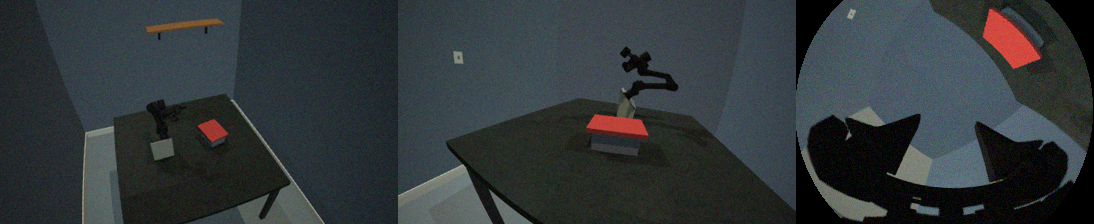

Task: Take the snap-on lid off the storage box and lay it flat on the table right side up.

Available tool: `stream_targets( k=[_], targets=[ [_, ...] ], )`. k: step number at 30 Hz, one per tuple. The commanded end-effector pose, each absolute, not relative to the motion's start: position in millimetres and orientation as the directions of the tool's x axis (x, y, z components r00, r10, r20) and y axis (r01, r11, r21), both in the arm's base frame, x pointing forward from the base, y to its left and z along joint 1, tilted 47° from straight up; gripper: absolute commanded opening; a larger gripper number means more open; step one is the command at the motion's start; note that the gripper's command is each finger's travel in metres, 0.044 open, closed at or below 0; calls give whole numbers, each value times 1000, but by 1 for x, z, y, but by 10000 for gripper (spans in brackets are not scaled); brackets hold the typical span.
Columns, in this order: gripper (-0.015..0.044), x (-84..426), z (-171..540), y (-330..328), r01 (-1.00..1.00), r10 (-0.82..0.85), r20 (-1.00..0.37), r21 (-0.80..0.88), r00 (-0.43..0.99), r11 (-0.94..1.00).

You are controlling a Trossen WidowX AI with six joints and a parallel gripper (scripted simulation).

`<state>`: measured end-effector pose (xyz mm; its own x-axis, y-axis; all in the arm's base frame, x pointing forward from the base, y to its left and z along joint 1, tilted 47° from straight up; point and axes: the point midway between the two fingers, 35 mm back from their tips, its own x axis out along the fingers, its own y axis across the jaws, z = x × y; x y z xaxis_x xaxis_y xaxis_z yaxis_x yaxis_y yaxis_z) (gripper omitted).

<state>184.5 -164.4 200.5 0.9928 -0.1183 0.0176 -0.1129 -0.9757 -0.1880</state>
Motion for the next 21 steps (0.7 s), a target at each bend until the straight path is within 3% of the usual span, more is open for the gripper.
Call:
stream_targets(
  k=[1,6,10,12,16,20,21],
  targets=[
    [374,185,200,-164,-110,-116,16,-207,993,-972],
    [242,199,188,-160,-50,-53,-15,-655,998,-754],
    [235,213,176,-155,-39,8,-45,-925,999,-378],
    [235,215,174,-154,-43,18,-50,-952,999,-304],
    [235,227,162,-148,-90,74,-80,-986,994,138],
    [235,239,149,-140,-169,135,-112,-810,985,562],
    [235,239,148,-140,-172,137,-113,-799,984,576]
  ],
)
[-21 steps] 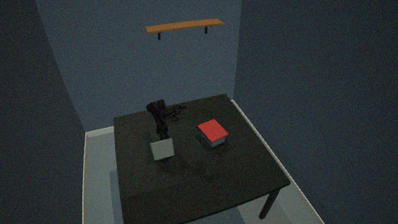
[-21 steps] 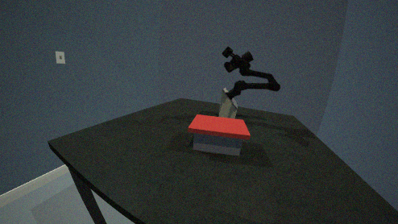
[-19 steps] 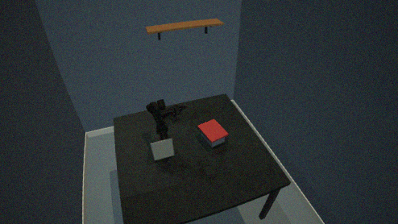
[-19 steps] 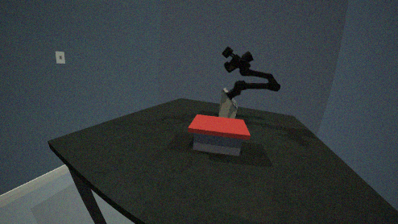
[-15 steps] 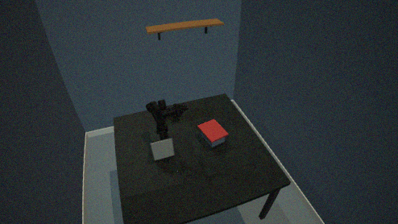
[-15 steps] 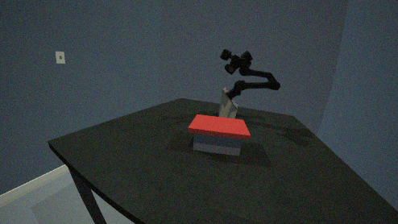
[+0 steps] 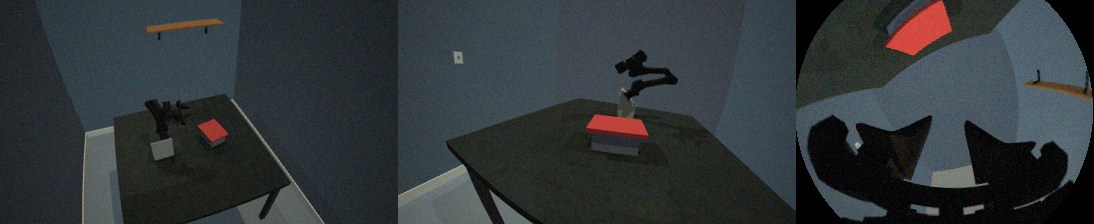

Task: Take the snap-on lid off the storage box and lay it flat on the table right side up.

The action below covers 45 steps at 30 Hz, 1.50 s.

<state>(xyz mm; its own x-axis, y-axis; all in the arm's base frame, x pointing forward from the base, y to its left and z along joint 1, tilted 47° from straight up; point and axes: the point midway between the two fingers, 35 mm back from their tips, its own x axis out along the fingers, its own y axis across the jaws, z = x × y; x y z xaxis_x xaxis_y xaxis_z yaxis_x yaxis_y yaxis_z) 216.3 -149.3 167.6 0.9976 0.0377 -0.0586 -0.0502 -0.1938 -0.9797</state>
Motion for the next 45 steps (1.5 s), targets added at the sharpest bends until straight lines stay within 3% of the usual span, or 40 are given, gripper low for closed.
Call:
stream_targets(
  k=[1,5,11,13,21,27,36,45],
  targets=[
    [235,241,146,-139,-182,145,-117,-763,983,620],
    [235,251,134,-130,-245,199,-145,-481,969,842],
    [235,258,124,-122,-271,243,-168,-175,956,946],
    [235,262,117,-117,-275,270,-182,2,945,962],
    [235,271,102,-104,-216,332,-214,430,919,877],
    [235,279,86,-89,-80,393,-245,755,886,651],
    [235,286,66,-69,195,469,-284,953,837,230],
    [235,290,47,-49,488,537,-319,848,781,-205]
  ],
)
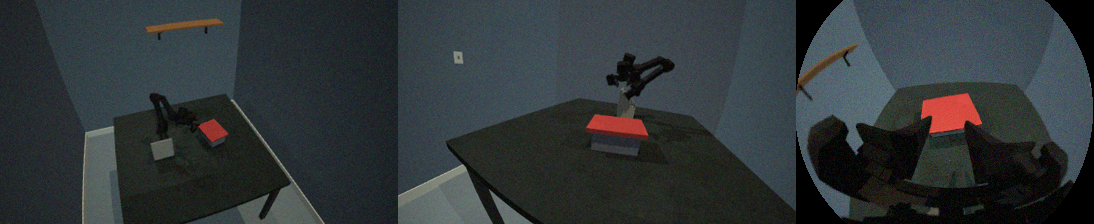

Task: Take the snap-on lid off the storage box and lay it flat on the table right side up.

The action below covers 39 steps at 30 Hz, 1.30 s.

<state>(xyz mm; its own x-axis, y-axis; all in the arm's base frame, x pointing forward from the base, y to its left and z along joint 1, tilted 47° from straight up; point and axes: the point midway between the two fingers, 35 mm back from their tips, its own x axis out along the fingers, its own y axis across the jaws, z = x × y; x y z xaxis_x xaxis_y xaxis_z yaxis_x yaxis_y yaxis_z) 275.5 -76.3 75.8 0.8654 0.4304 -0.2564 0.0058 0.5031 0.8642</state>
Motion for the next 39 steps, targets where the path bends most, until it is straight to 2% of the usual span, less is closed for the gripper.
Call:
stream_targets(
  k=[1,8,30,39],
  targets=[
    [235,290,45,-47,516,544,-323,819,775,-249],
    [235,291,36,-37,637,574,-339,615,745,-465],
    [235,291,35,-37,638,574,-339,615,745,-464],
    [235,290,-2,3,637,575,-337,613,745,-466]
  ],
)
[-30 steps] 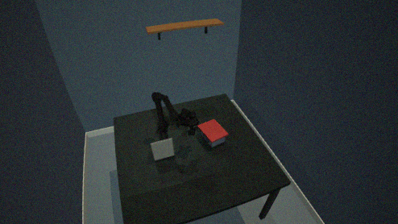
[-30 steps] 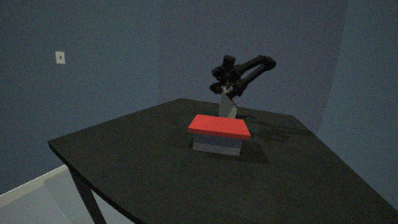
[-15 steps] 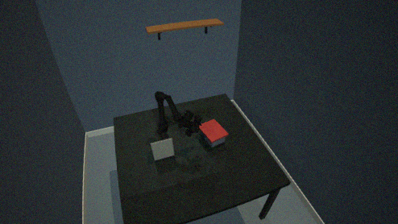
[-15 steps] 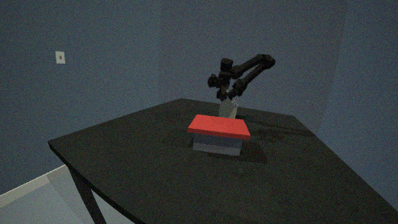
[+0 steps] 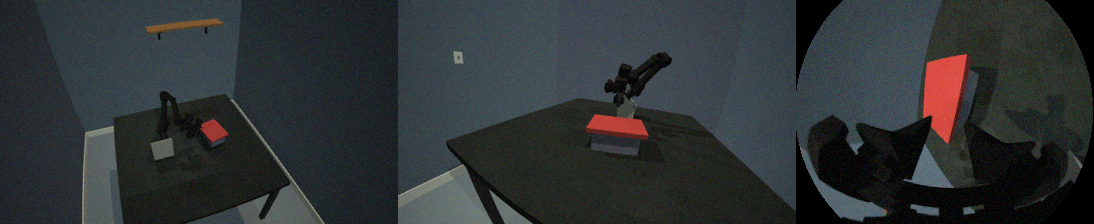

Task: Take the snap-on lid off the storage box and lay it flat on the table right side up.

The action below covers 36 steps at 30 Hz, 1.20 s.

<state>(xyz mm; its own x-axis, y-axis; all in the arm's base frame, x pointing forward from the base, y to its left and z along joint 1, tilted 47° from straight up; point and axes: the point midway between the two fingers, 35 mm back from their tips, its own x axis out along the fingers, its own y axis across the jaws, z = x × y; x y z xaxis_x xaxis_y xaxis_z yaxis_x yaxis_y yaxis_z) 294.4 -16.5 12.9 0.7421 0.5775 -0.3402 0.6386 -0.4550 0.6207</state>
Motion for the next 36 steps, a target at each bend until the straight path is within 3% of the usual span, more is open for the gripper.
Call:
stream_targets(
  k=[1,36],
  targets=[
    [235,290,-2,3,637,575,-337,613,745,-466],
    [235,324,-16,26,642,575,-344,614,742,-460]
  ],
)
